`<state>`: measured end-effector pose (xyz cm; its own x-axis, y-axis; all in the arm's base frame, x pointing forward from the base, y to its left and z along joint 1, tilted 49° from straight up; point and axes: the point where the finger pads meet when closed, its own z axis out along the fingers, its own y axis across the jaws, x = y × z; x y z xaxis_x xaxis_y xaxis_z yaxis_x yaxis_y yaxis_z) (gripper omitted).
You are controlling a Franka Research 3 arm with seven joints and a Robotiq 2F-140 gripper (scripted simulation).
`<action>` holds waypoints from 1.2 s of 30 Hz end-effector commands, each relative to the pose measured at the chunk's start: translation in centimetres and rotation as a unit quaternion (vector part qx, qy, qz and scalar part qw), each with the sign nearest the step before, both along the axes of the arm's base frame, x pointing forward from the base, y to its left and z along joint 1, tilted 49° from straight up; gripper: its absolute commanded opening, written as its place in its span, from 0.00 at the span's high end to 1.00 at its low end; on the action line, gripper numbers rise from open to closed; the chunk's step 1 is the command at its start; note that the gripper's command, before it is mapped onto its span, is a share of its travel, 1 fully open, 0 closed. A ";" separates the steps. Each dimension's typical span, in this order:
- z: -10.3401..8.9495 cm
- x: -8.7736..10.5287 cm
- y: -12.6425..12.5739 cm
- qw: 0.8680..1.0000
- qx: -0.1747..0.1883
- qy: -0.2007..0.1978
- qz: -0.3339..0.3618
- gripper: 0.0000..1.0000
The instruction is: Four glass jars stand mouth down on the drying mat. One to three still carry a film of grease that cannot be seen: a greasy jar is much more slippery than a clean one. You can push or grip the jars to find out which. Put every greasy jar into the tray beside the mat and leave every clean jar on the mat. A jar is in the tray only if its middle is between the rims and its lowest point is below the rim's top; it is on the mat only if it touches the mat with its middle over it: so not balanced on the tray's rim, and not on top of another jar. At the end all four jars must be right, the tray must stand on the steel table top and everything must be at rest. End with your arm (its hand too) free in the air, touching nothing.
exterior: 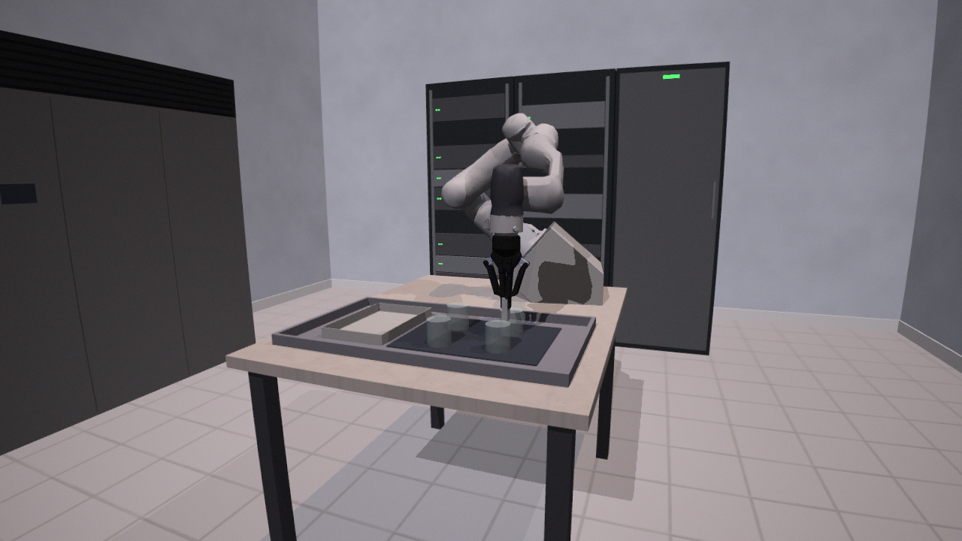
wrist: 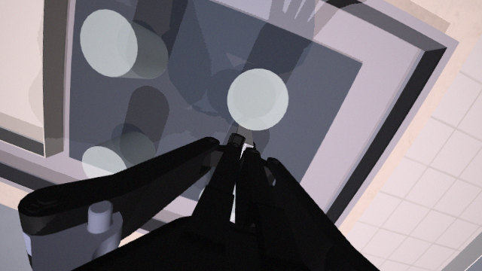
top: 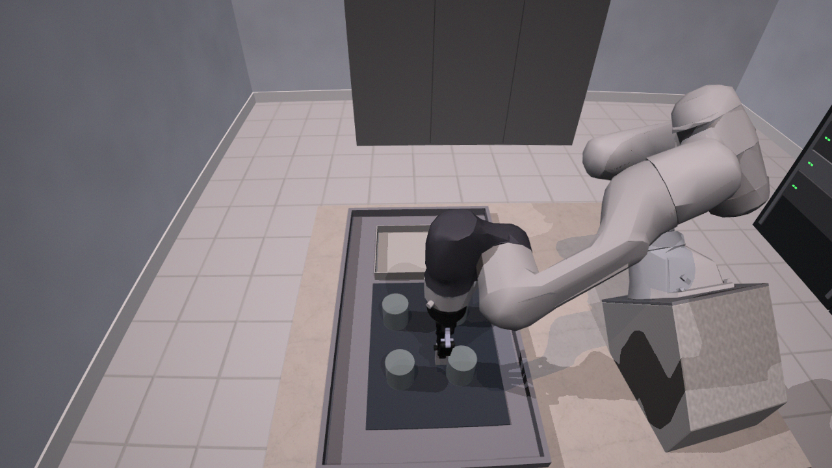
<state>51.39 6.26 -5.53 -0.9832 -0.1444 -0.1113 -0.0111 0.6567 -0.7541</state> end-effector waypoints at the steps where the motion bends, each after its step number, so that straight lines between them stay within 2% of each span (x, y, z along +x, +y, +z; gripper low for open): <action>1: -0.1 0.0 0.2 1.000 0.003 0.000 0.002 1.00; 36: 0.1 -0.5 0.4 1.000 0.003 0.000 0.002 1.00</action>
<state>50.99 6.46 -5.38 -0.9827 -0.1473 -0.1121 -0.0125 0.6573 -0.7535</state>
